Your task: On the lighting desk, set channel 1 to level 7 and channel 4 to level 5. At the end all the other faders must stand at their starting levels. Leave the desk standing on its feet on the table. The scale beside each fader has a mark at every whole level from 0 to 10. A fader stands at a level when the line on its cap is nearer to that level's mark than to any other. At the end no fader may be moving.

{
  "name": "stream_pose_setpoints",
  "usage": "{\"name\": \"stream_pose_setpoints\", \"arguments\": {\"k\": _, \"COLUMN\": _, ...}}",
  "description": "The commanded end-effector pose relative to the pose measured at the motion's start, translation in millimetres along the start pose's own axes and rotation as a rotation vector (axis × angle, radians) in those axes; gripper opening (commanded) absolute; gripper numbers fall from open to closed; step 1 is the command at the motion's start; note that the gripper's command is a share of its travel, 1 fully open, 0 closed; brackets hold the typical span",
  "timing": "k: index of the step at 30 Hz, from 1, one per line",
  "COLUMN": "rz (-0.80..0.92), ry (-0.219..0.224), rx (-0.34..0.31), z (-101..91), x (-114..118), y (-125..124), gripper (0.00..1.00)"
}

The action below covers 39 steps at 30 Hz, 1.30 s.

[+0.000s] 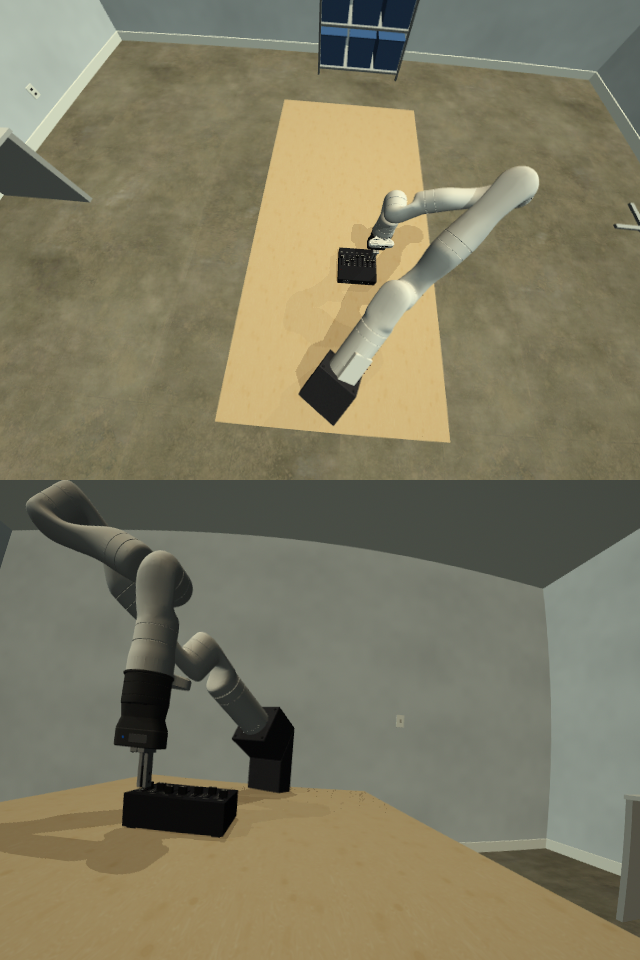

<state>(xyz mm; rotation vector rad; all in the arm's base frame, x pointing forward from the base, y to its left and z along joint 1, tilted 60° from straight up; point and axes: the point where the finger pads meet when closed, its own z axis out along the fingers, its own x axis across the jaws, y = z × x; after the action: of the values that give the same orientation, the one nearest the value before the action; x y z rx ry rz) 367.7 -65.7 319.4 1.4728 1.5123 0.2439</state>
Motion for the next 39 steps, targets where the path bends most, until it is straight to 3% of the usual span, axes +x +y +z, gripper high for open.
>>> {"name": "stream_pose_setpoints", "arguments": {"k": 1, "rz": 0.000, "ry": 0.000, "rx": -0.001, "z": -0.2, "x": 0, "y": 0, "gripper": 0.00}}
{"name": "stream_pose_setpoints", "arguments": {"k": 39, "rz": 0.000, "ry": 0.000, "rx": -0.001, "z": -0.2, "x": 0, "y": -14, "gripper": 0.00}}
